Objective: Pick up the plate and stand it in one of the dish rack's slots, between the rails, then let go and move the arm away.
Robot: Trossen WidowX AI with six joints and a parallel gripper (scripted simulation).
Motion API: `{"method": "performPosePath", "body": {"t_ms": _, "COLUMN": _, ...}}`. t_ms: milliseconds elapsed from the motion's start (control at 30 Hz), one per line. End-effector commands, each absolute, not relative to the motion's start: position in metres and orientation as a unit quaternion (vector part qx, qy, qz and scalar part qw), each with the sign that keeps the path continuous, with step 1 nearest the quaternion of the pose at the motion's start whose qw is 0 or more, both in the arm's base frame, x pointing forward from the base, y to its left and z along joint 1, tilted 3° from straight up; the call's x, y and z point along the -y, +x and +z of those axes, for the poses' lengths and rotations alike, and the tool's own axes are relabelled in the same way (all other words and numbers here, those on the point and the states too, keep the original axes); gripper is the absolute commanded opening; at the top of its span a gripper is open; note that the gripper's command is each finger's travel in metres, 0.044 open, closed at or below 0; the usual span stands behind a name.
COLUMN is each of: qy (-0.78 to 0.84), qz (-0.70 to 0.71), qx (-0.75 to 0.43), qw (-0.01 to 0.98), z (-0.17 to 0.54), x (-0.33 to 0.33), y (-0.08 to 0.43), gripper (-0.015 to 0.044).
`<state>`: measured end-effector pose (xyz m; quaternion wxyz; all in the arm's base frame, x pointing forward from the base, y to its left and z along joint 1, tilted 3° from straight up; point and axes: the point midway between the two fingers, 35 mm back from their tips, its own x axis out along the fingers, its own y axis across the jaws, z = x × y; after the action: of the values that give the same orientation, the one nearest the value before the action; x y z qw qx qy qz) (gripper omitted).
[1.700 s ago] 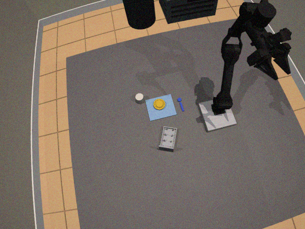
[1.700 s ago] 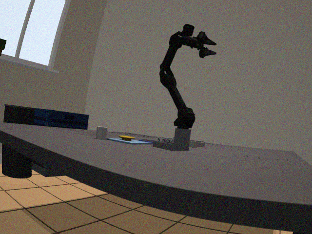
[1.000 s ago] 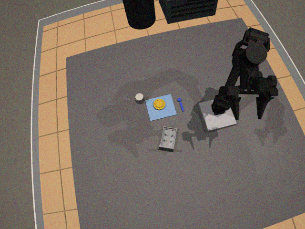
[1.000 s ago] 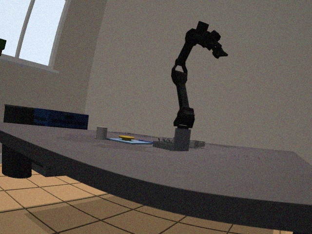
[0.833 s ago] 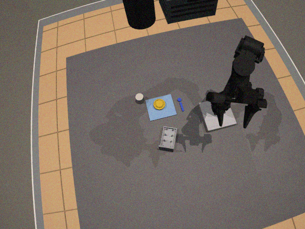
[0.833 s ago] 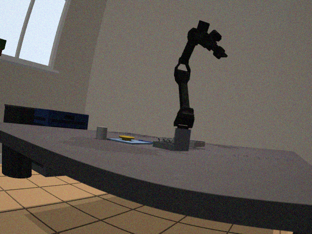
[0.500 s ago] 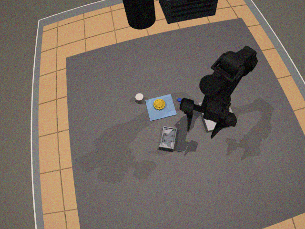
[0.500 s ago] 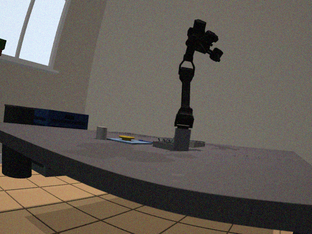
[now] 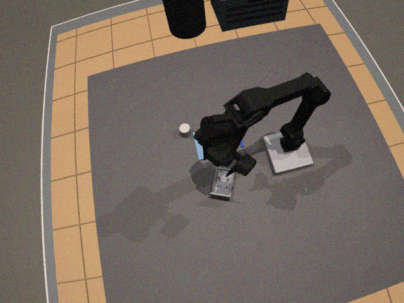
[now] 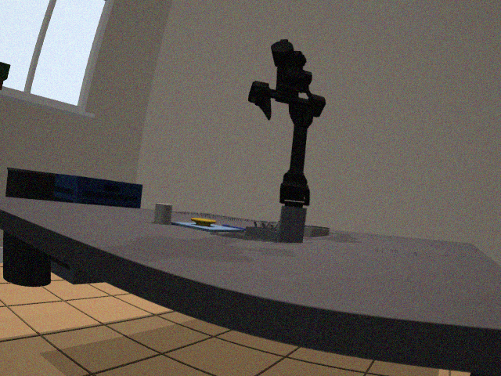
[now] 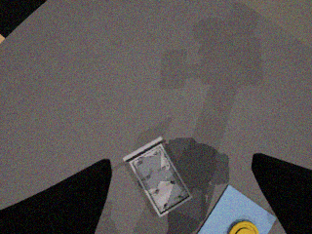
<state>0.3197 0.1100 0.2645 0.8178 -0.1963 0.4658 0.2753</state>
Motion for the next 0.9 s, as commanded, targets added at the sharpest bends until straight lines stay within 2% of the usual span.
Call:
{"method": "performPosePath", "body": {"t_ms": 0, "qy": -0.179, "qz": 0.229, "qx": -0.508, "qw": 0.811, "z": 0.235, "x": -0.079, "y": 0.336, "gripper": 0.0400}}
{"method": "performPosePath", "body": {"t_ms": 333, "qy": -0.122, "qz": 0.118, "qx": -0.611, "qw": 0.773, "z": 0.157, "x": 0.012, "y": 0.348, "gripper": 0.0400}}
{"method": "performPosePath", "body": {"t_ms": 667, "qy": -0.048, "qz": 0.023, "qx": -0.700, "qw": 0.712, "z": 0.082, "x": 0.098, "y": 0.319, "gripper": 0.0400}}
{"method": "performPosePath", "body": {"t_ms": 867, "qy": -0.036, "qz": 0.011, "qx": -0.712, "qw": 0.701, "z": 0.072, "x": 0.109, "y": 0.312, "gripper": 0.0400}}
